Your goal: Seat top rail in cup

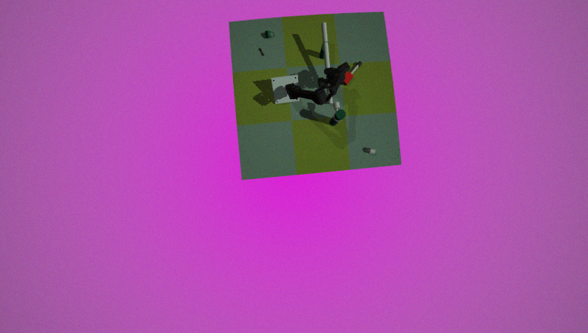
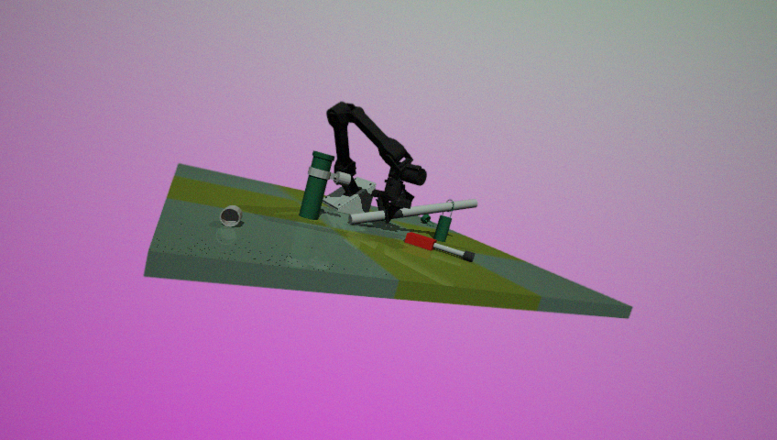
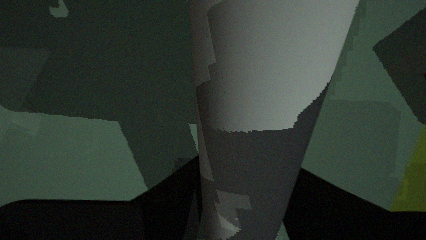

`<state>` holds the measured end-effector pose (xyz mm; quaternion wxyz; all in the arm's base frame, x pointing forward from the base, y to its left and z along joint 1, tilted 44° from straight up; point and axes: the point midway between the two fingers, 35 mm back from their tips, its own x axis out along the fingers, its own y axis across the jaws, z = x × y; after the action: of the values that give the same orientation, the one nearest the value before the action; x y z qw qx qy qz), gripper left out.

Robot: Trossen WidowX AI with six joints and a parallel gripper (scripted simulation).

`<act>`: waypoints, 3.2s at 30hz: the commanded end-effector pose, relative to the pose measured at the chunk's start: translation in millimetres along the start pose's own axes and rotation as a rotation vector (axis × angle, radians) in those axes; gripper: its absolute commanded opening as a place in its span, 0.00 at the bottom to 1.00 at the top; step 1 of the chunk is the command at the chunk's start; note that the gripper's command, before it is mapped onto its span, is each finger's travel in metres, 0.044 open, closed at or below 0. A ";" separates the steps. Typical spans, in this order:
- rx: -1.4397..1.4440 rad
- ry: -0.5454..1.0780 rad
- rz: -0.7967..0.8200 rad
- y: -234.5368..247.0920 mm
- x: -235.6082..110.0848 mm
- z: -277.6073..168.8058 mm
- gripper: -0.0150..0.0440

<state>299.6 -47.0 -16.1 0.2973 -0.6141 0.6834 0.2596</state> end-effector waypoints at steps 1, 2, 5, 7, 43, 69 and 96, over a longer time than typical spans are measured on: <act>-0.006 0.005 0.000 0.1 -3.7 -0.1 0.26; -0.006 0.005 0.000 0.1 -4.6 0.0 0.25; -0.006 0.011 0.002 0.1 -6.6 -0.2 0.25; -0.005 0.024 0.007 0.2 -10.2 -0.9 0.25; -0.007 0.277 0.018 -0.1 -80.0 -17.3 0.25; -0.007 0.277 0.018 -4.0 -89.5 -19.9 0.25; -0.009 0.275 0.039 -1.8 -83.6 -37.4 0.25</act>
<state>303.8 -17.1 70.3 0.1929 -0.6322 0.7280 0.1821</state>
